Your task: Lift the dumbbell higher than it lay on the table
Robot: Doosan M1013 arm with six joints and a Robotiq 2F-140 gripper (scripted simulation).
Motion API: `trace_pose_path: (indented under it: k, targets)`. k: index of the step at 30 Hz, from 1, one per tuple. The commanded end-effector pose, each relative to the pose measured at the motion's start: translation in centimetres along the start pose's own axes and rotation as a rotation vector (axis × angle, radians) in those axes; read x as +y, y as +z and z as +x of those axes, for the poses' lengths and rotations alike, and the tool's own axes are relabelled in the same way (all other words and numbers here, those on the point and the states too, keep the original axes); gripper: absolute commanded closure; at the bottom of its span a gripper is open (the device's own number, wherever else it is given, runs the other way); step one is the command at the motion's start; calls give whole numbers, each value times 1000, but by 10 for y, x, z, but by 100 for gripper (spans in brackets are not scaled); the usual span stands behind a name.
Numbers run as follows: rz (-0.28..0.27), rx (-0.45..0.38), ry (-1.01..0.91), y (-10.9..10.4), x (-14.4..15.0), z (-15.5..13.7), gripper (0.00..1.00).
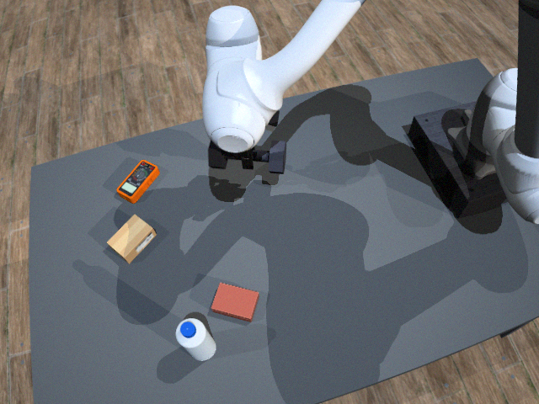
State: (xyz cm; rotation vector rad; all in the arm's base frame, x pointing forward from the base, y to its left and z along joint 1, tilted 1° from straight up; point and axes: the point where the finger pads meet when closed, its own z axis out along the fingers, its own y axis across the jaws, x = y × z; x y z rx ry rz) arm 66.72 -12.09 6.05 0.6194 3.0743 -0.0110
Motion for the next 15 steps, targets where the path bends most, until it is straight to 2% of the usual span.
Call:
trace_pose_path:
  k: [1,15]
  targets:
    - [-1,-1,0,-8,0,-1,90]
    - [-1,-1,0,-24,0,0,90]
